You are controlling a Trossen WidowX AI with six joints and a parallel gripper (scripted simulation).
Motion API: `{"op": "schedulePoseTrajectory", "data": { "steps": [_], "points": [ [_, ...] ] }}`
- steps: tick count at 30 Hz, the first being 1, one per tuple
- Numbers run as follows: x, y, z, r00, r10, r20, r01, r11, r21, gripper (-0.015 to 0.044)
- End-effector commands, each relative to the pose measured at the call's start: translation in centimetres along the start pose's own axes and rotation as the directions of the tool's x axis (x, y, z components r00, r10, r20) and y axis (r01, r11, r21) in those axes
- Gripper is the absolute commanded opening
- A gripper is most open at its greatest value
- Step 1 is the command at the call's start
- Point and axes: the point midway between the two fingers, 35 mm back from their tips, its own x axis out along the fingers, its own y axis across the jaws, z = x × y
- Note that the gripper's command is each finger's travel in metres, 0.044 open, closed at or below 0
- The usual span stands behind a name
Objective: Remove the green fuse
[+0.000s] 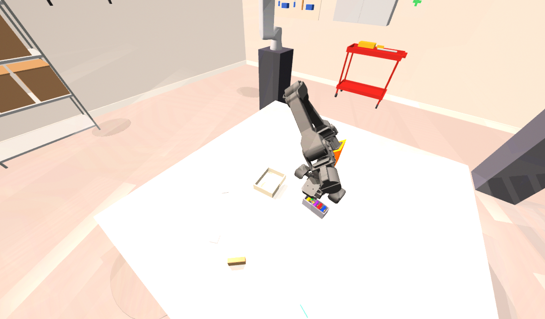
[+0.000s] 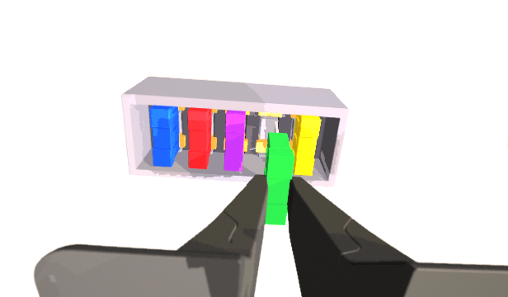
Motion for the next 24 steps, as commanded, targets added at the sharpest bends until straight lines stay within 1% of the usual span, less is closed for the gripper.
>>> {"op": "schedulePoseTrajectory", "data": {
  "steps": [1,8,13,24],
  "points": [
    [-0.8,0.1,0.1,1.0,0.006,0.001,-0.006,1.0,0.006,0.0],
    [-1.9,0.1,0.1,1.0,0.006,0.001,-0.006,1.0,0.006,0.0],
    [-2.0,-0.3,0.3,1.0,0.008,0.0,-0.008,1.0,0.005,0.0],
    [-2.1,-7.6,3.3,1.0,0.029,-0.002,-0.029,1.0,0.003,0.0]
  ]
}}
